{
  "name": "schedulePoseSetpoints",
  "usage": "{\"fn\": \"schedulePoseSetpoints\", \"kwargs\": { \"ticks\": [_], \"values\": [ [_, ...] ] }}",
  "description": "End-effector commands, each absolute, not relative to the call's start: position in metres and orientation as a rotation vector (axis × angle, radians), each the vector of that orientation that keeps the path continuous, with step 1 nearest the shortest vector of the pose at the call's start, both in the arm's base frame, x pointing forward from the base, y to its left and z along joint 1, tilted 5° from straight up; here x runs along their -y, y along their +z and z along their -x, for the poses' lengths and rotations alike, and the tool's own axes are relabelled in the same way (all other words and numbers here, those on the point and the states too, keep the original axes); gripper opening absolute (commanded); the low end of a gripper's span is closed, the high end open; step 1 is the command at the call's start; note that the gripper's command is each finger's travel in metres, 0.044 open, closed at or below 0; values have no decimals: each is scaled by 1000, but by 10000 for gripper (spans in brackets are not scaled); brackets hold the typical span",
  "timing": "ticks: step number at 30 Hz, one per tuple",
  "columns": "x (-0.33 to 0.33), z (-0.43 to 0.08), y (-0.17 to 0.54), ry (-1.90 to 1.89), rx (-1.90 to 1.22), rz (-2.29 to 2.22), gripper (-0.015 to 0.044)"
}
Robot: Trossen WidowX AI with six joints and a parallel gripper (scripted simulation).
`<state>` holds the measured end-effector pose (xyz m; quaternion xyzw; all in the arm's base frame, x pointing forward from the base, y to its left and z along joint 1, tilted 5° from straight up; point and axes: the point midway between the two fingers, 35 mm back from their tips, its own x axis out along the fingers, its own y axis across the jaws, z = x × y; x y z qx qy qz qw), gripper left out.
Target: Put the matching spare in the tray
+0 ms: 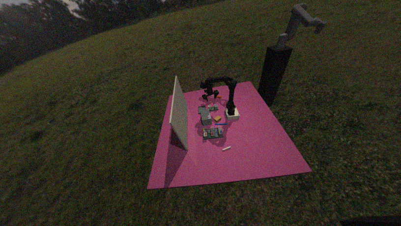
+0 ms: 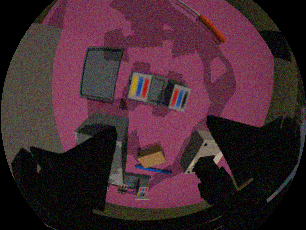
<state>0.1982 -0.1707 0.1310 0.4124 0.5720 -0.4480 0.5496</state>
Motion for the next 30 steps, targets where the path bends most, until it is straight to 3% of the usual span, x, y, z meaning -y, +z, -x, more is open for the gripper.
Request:
{"fn": "schedulePoseSetpoints", "kwargs": {
  "ticks": [1,7,13,30],
  "values": [
    [174,-155,118,-1266,-1234,-1160,440],
    [174,-145,114,-1309,-1206,-1200,440],
    [177,-146,77,-1309,-1206,-1200,300],
    [180,-147,60,-1310,-1206,-1200,300]
  ]
}}
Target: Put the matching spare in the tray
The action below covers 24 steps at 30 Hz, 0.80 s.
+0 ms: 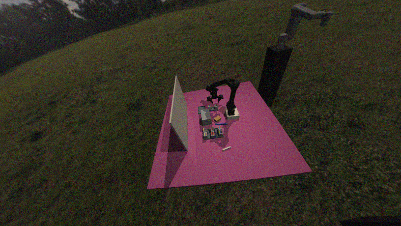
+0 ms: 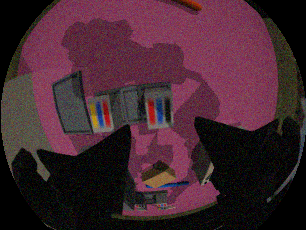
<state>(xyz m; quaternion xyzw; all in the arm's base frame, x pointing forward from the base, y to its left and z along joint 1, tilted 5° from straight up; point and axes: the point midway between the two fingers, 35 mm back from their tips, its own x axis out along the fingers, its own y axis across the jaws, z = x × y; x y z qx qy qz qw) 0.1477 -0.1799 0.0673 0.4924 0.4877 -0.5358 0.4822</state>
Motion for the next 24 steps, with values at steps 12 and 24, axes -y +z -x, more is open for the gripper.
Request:
{"fn": "schedulePoseSetpoints", "kwargs": {
  "ticks": [12,24],
  "values": [
    [182,-147,40,-1310,-1206,-1200,300],
    [182,-146,20,-1310,-1206,-1200,300]
  ]
}}
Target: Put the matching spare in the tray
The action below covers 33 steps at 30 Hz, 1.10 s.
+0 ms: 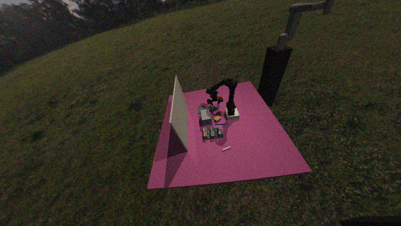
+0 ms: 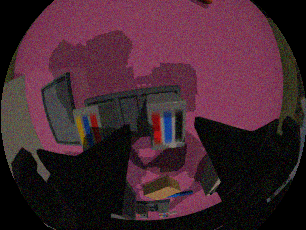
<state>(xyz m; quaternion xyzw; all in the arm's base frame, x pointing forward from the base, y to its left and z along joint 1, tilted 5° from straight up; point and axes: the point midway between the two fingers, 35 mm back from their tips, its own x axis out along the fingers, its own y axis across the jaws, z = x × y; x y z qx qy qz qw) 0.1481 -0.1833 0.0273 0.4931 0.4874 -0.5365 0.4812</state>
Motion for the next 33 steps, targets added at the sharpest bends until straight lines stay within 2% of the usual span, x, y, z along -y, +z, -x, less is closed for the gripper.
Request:
{"fn": "schedulePoseSetpoints", "kwargs": {
  "ticks": [1,33],
  "values": [
    [182,-146,19,-1310,-1206,-1200,300],
    [181,-143,-6,-1310,-1206,-1200,300]
  ]
}}
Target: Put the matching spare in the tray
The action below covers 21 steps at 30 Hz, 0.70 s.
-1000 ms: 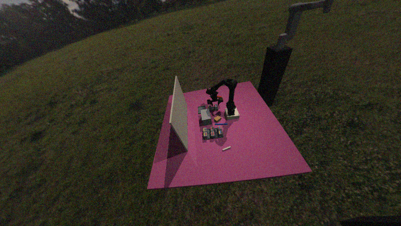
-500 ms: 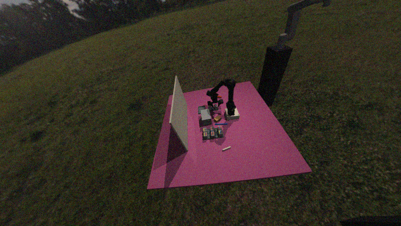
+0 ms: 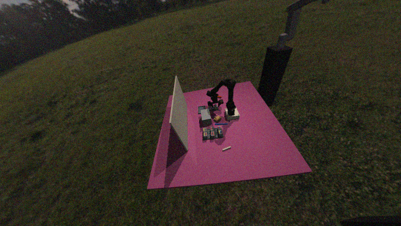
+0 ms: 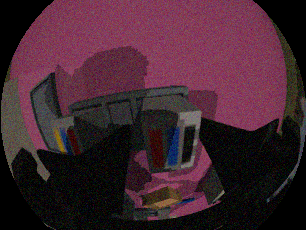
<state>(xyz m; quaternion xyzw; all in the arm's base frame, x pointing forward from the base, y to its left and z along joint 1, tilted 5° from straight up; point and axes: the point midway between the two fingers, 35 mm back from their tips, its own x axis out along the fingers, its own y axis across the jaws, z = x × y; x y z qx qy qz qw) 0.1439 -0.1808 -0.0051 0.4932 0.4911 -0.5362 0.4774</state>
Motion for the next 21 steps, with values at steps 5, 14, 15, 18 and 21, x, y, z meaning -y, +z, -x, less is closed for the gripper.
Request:
{"fn": "schedulePoseSetpoints", "kwargs": {
  "ticks": [5,14,15,18,21],
  "values": [
    [181,-144,-5,-1310,-1200,-1205,221],
    [181,-144,-5,-1310,-1200,-1205,122],
    [181,-144,-5,-1310,-1200,-1205,96],
    [181,-144,-5,-1310,-1200,-1205,17],
    [181,-144,-5,-1310,-1200,-1205,0]
  ]
}}
